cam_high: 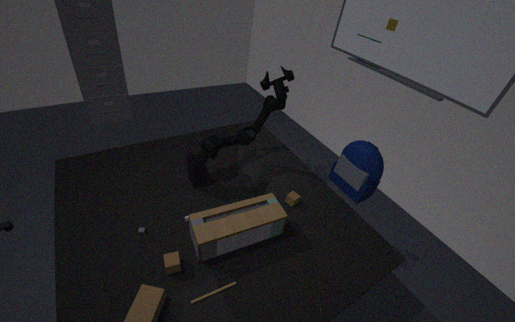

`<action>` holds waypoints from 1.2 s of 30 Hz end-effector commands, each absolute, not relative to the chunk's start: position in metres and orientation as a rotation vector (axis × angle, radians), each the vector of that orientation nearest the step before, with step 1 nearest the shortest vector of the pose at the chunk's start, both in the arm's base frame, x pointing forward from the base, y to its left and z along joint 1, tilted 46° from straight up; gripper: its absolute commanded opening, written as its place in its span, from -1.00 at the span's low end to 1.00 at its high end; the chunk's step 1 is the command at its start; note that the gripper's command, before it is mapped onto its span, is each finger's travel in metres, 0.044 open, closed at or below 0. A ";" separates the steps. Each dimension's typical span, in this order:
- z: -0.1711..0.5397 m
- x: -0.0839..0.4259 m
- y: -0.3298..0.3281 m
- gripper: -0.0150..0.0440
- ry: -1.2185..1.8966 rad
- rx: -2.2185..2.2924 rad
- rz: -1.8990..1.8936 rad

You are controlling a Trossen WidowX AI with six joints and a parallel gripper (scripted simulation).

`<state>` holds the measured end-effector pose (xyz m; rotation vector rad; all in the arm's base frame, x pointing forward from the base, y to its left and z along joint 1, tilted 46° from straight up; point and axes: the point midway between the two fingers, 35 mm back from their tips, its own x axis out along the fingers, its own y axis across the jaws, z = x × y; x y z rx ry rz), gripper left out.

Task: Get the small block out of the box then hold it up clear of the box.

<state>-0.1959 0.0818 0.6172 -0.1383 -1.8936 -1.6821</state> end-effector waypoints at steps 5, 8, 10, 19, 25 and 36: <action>0.651 -0.148 0.017 0.86 -1.571 -0.287 -1.692; 0.660 -0.119 -0.022 0.86 -1.359 -0.341 -1.715; 0.663 -0.097 -0.047 0.86 -1.220 -0.379 -1.716; 0.650 0.017 -0.142 0.86 -0.740 -0.491 -1.544; 0.621 0.095 -0.183 0.86 -0.427 -0.591 -1.398; 0.516 0.248 -0.214 0.86 0.120 -0.803 -0.951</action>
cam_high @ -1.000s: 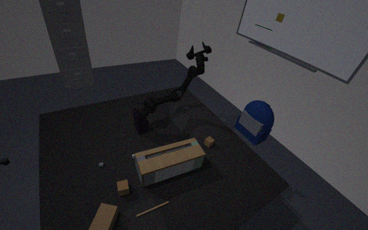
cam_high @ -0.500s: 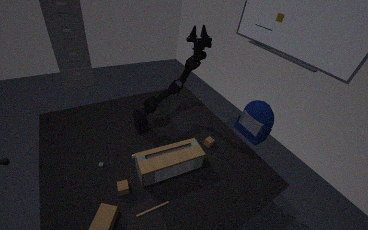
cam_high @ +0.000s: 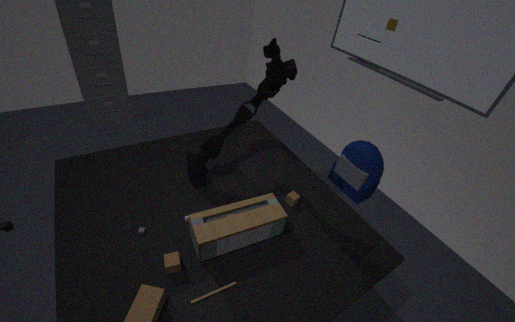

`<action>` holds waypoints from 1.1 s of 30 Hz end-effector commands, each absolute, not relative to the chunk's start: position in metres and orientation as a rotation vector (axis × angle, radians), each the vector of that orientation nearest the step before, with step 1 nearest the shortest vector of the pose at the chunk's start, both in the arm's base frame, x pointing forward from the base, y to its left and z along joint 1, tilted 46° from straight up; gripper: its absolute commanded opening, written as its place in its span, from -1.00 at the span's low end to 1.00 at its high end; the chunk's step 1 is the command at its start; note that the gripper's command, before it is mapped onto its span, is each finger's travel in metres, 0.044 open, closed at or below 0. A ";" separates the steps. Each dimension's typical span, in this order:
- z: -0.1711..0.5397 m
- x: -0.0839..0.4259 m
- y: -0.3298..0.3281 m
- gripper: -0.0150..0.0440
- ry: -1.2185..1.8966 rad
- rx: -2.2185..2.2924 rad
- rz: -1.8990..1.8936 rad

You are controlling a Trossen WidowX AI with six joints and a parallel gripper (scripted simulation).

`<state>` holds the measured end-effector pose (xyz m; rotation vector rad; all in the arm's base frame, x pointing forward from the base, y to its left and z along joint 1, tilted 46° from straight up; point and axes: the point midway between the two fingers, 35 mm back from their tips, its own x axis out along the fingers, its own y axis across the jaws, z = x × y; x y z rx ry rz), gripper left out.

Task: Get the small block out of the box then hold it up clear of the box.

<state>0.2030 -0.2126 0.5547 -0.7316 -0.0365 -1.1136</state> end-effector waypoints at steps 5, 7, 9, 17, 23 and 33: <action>0.453 0.305 -0.205 0.86 0.326 -0.899 -0.689; 0.426 0.325 -0.198 0.86 0.400 -0.935 -0.574; 0.398 0.342 -0.188 0.86 0.472 -0.971 -0.452; 0.284 0.383 -0.133 0.86 0.697 -1.073 0.074; 0.202 0.381 -0.076 0.86 0.811 -1.095 0.524; 0.102 0.320 0.025 0.86 0.882 -0.956 1.308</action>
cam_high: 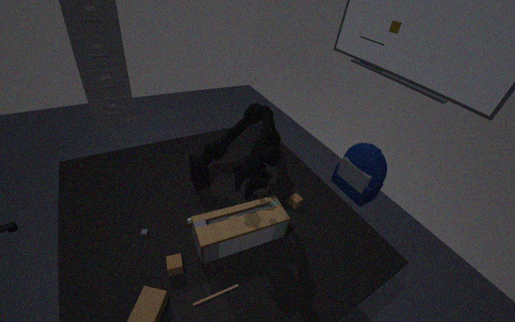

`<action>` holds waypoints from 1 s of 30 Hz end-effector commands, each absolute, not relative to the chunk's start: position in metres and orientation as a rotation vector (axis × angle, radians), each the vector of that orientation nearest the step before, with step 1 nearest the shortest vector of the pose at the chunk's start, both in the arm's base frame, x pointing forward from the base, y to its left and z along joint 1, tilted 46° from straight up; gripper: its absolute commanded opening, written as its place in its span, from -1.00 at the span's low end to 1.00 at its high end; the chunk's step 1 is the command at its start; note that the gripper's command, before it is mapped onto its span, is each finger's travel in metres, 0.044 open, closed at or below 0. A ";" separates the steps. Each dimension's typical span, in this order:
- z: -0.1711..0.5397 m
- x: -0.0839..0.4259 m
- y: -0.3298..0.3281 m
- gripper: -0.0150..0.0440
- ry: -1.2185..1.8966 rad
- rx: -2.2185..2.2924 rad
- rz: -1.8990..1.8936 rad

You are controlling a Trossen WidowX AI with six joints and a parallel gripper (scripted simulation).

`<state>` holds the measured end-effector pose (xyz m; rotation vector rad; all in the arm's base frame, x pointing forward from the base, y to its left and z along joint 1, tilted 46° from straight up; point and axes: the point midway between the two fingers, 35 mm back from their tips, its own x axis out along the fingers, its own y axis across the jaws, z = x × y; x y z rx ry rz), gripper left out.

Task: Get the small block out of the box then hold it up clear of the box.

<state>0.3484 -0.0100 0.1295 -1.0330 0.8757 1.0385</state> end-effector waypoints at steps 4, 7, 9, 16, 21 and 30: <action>0.089 0.298 0.047 0.86 0.881 -0.881 1.485; 0.089 0.298 0.047 0.86 0.881 -0.881 1.485; 0.089 0.298 0.047 0.86 0.881 -0.881 1.485; 0.088 0.298 0.048 0.86 0.881 -0.881 1.485; 0.083 0.299 0.053 0.86 0.881 -0.881 1.485; 0.072 0.301 0.063 0.86 0.881 -0.882 1.484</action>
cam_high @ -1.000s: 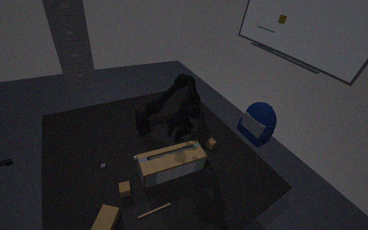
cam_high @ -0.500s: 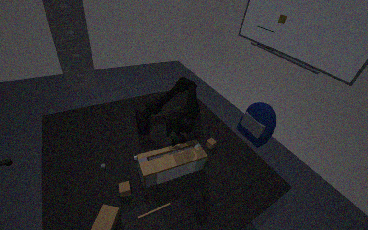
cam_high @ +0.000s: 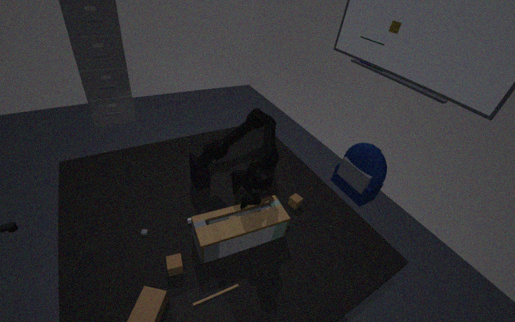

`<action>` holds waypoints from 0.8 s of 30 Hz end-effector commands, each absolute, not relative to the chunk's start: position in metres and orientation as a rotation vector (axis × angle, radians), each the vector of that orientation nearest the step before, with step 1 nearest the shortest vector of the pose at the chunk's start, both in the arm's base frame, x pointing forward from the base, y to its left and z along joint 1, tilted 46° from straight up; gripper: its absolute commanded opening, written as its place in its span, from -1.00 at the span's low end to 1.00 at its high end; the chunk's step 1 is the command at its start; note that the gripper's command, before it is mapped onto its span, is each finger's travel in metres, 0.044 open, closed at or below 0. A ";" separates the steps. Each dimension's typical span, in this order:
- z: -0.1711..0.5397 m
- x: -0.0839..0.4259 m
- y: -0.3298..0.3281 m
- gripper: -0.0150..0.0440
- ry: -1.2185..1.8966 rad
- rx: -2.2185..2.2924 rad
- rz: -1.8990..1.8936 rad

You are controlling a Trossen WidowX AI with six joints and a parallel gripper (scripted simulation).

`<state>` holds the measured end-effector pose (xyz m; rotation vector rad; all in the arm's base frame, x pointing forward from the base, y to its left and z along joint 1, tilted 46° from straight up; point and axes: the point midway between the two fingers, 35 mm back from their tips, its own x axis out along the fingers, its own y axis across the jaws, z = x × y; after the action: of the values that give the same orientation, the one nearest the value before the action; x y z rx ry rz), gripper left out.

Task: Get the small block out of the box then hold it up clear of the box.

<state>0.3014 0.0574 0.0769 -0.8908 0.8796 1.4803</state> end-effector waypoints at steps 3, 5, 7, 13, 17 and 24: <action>0.068 0.301 0.067 0.86 0.881 -0.882 1.484; 0.066 0.301 0.069 0.86 0.881 -0.882 1.484; 0.064 0.301 0.071 0.86 0.881 -0.882 1.484; 0.057 0.301 0.078 0.86 0.880 -0.882 1.484; 0.052 0.301 0.083 0.86 0.880 -0.881 1.485; 0.044 0.300 0.091 0.86 0.879 -0.881 1.485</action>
<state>0.3020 0.0854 0.0492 -0.8899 0.8772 1.4802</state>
